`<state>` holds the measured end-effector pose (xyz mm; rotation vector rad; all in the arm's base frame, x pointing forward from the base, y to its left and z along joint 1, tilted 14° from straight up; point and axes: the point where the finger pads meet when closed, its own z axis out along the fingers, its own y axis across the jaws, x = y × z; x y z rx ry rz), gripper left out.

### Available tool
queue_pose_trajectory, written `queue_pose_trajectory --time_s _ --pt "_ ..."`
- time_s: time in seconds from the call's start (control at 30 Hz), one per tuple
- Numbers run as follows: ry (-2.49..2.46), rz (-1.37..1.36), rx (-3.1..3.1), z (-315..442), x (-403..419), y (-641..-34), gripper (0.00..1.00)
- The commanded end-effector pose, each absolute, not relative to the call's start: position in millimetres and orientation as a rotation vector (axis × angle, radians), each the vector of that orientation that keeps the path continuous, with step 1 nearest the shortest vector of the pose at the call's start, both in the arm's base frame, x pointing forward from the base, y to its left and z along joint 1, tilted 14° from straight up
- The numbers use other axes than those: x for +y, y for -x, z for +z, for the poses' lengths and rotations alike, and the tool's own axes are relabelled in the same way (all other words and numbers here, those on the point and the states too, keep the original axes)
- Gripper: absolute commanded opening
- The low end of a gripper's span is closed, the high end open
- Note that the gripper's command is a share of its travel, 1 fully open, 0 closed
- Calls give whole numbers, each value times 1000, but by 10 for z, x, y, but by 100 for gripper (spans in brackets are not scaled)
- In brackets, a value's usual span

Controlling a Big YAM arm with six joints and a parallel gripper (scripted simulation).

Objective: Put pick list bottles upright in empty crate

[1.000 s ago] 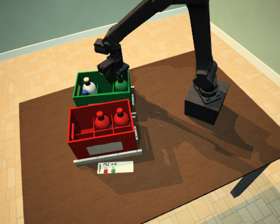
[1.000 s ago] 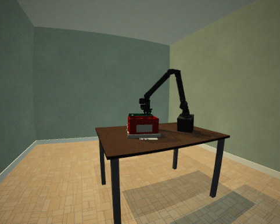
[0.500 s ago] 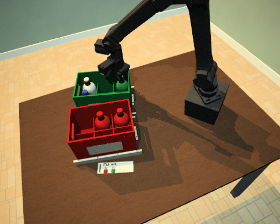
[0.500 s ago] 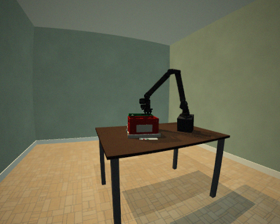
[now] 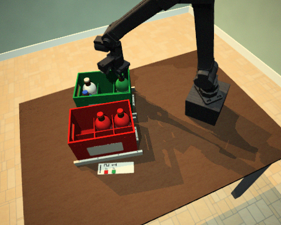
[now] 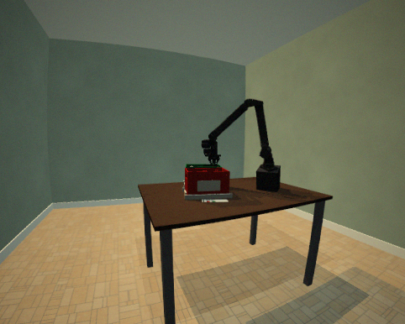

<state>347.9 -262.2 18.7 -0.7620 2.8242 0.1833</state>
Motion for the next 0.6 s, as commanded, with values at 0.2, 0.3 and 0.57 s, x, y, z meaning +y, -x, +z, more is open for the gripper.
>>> queue_pose_trajectory --time_s 0.2,0.3,0.57 --pt "747 80 2785 751 -2914 -3560 0" --pt "747 80 2785 802 -2921 -3550 0" --pt "747 79 2785 904 -2935 -3528 0"
